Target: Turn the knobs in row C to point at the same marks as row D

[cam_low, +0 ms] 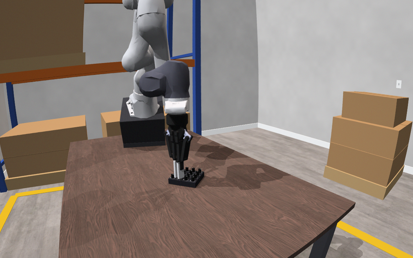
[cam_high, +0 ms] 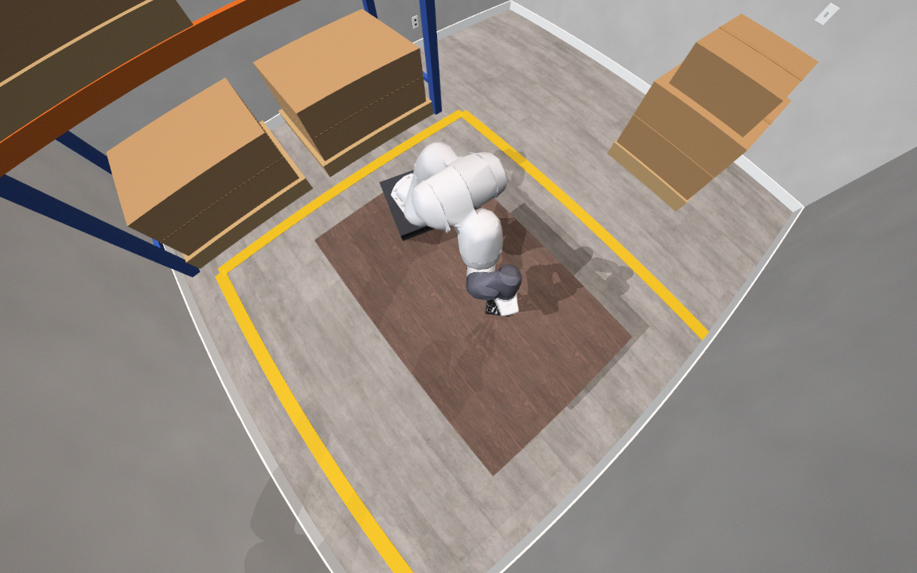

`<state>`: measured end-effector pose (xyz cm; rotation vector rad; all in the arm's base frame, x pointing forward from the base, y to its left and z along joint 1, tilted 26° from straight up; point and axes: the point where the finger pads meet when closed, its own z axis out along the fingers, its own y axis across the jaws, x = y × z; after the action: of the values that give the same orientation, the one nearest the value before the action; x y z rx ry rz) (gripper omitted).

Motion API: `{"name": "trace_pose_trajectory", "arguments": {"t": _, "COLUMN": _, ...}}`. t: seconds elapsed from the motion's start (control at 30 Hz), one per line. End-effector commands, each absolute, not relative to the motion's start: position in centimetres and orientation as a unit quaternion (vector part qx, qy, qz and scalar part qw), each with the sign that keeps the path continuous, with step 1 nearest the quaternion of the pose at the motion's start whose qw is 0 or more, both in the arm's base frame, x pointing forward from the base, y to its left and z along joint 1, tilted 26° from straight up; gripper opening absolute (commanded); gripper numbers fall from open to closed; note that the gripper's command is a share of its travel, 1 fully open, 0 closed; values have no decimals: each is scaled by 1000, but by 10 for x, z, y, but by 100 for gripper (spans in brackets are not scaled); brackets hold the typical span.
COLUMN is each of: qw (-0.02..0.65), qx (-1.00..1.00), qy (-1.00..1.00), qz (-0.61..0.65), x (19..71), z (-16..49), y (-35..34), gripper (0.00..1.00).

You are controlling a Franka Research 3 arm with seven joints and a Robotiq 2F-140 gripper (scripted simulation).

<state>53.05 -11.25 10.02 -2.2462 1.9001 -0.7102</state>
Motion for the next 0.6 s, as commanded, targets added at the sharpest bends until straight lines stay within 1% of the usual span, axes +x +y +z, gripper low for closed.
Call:
{"name": "trace_pose_trajectory", "arguments": {"t": 0.0, "qw": 47, "qx": -779, "qy": 586, "qz": -220, "x": 532, "z": 101, "y": -115, "gripper": 5}}
{"name": "trace_pose_trajectory", "arguments": {"t": 0.57, "qw": 45, "qx": -783, "qy": 579, "qz": -220, "x": 532, "z": 101, "y": -115, "gripper": 5}}
